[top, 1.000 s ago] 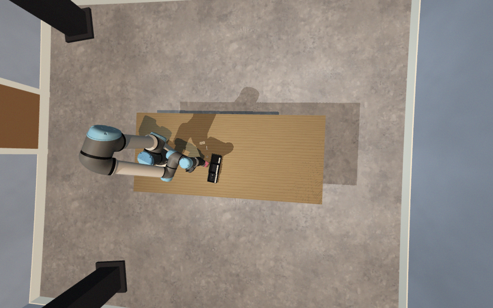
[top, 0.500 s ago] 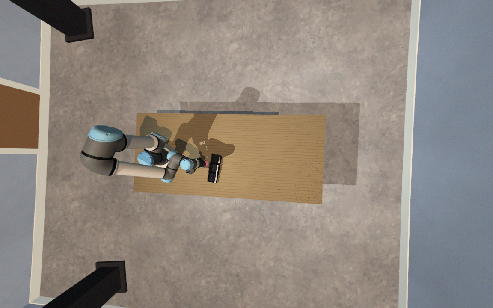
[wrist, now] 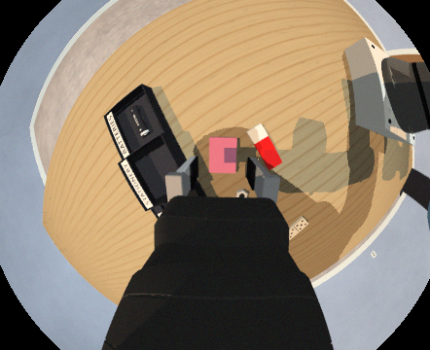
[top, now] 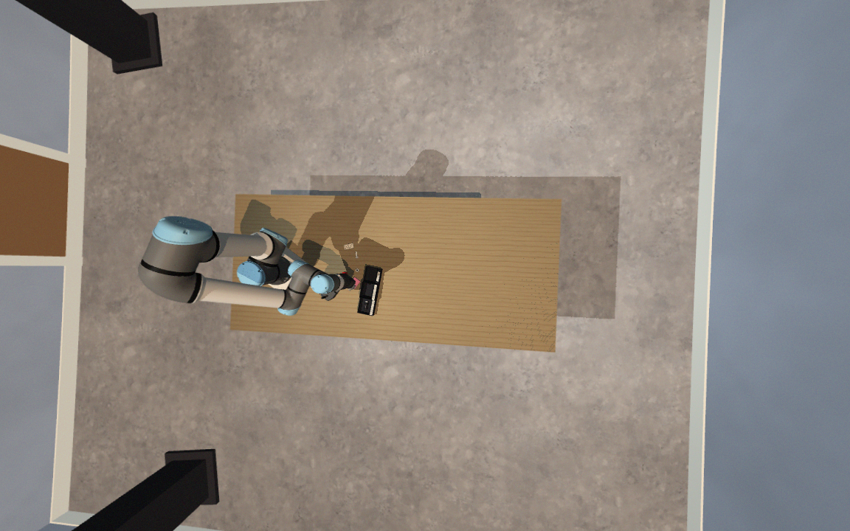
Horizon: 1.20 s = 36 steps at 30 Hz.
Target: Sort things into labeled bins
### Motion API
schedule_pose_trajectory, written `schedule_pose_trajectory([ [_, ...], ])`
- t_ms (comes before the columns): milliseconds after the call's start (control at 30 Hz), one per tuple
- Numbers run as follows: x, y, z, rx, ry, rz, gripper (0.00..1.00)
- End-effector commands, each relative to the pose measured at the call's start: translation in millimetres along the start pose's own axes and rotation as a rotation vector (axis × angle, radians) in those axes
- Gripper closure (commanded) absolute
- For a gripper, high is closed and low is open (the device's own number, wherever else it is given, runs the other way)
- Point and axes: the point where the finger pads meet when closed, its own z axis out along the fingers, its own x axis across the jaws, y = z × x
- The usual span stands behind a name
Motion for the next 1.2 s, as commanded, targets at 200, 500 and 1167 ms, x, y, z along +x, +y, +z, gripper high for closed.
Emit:
schedule_pose_trajectory([
  [200, 0, 0, 0, -0.001, 0.000, 0.000, 0.00],
  [500, 0, 0, 0, -0.001, 0.000, 0.000, 0.00],
  [1167, -5, 1, 58, -0.001, -0.002, 0.000, 0.00],
])
